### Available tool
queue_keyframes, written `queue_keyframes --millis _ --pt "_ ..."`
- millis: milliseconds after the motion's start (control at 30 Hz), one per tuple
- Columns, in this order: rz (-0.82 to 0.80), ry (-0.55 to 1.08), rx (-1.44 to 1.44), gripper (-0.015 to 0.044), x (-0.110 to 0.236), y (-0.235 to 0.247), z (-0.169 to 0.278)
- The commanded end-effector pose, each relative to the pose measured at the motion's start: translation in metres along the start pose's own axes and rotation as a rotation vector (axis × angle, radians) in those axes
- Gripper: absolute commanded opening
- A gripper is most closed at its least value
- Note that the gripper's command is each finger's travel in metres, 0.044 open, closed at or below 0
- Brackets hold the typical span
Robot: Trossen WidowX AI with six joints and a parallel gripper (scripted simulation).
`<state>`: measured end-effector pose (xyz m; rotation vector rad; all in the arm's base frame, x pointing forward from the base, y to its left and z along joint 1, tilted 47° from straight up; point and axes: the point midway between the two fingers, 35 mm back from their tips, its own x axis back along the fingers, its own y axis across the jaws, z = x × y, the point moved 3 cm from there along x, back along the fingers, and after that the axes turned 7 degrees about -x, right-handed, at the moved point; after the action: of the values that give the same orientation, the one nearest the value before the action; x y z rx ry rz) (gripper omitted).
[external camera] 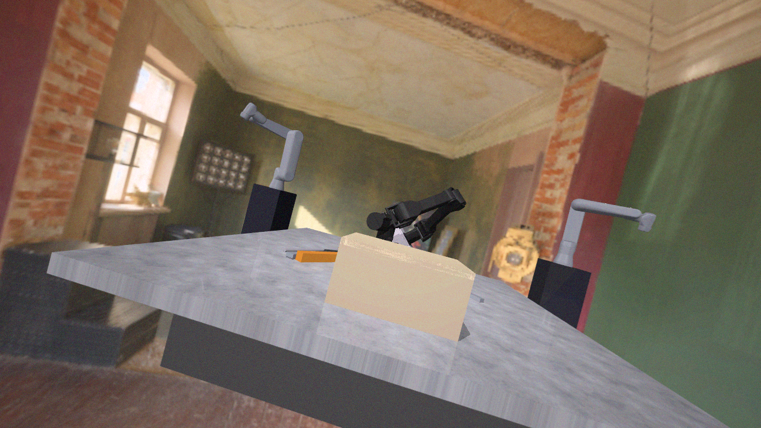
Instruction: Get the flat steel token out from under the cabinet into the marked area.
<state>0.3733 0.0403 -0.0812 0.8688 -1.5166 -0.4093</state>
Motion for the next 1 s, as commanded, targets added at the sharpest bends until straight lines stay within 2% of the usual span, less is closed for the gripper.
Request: queue_keyframes --millis 0,967 --pt "-0.005 0.003 0.005 0.0 -0.001 0.008 0.001" --pt "-0.005 0.004 0.005 0.0 -0.001 0.017 0.011"
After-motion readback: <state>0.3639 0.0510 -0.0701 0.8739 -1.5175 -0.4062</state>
